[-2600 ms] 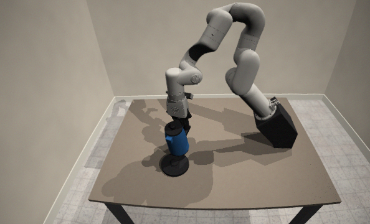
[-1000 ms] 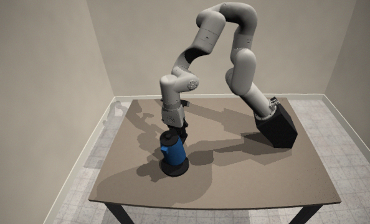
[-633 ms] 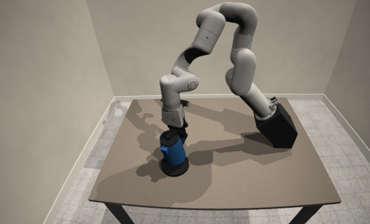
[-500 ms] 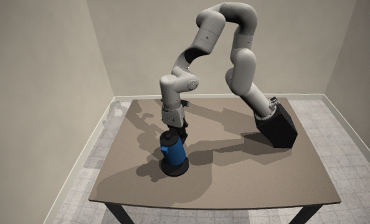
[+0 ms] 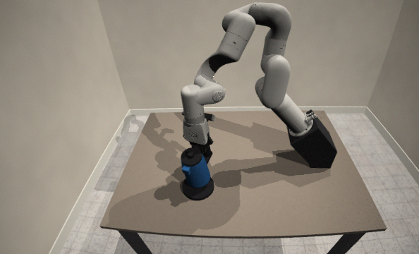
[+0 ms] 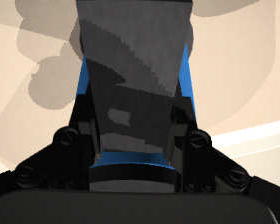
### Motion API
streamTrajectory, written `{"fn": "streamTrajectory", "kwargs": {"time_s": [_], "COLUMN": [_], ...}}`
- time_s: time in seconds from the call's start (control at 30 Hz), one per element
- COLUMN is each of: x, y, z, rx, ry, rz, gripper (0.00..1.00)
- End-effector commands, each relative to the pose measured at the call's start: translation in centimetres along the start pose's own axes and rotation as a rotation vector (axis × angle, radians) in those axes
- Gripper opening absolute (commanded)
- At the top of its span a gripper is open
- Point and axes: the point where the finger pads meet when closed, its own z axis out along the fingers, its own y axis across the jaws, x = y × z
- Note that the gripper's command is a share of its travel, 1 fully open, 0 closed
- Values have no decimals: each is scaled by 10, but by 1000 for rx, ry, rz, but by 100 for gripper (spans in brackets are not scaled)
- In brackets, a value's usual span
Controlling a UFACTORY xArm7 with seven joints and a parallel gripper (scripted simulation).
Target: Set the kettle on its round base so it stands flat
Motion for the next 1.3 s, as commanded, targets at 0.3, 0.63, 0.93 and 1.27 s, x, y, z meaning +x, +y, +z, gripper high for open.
{"fn": "streamTrajectory", "kwargs": {"time_s": [0.3, 0.63, 0.93, 1.27], "x": [-1, -1, -2, -6], "y": [-1, -1, -1, -1], "z": [-1, -1, -1, -2], "rx": [3, 3, 3, 3], "ry": [-3, -3, -3, -3], "rz": [0, 0, 0, 0], "gripper": [0, 0, 0, 0]}}
